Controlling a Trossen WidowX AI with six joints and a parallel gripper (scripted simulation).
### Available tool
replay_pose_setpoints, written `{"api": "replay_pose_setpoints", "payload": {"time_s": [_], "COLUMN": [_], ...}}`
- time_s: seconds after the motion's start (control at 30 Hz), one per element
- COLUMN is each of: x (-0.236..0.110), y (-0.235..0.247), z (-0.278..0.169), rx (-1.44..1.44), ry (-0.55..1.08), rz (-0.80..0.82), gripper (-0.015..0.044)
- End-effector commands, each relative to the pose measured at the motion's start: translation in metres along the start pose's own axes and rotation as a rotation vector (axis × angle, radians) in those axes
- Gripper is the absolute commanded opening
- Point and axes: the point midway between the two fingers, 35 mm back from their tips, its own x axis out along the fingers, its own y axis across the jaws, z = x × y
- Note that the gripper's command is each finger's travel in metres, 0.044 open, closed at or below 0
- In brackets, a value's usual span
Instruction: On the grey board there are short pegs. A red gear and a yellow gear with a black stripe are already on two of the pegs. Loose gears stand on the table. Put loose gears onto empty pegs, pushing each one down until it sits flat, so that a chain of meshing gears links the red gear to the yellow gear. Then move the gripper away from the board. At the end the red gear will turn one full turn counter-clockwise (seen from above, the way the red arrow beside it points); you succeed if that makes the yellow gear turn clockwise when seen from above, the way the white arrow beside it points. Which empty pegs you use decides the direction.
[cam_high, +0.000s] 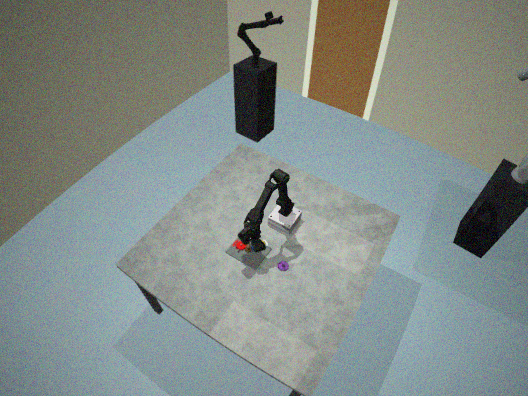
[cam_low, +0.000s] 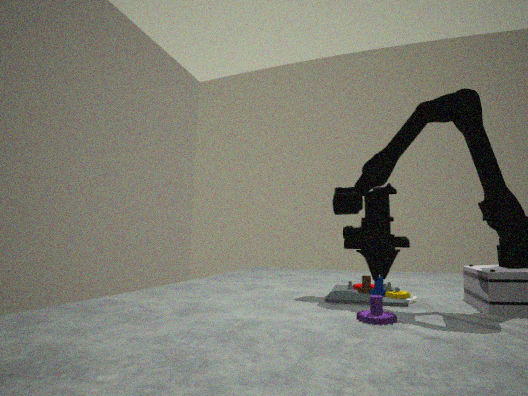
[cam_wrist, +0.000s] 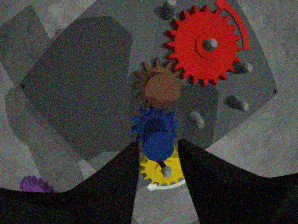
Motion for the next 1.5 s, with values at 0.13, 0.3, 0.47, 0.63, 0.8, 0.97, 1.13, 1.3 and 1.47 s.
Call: {"api": "replay_pose_setpoints", "payload": {"time_s": [0.13,0.3,0.47,0.63,0.8,0.97,1.13,1.3,1.47], "x": [-0.042,-0.061,-0.085,-0.085,-0.085,-0.085,-0.085,-0.085,-0.085], "y": [0.000,0.000,-0.002,-0.002,-0.002,-0.002,-0.002,-0.002,-0.002], "z": [0.001,0.000,-0.003,-0.003,-0.003,-0.003,-0.003,-0.003,-0.003], "rx": [0.071,0.058,0.058,0.058,0.058,0.058,0.058,0.058,0.058], "ry": [-0.004,-0.007,-0.007,-0.007,-0.007,-0.007,-0.007,-0.007,-0.007], "rz": [0.002,0.004,0.004,0.004,0.004,0.004,0.004,0.004,0.004], "gripper": [0.0140,0.0219,0.0350,0.0440,0.0440,0.0440,0.0440,0.0440,0.0440]}}
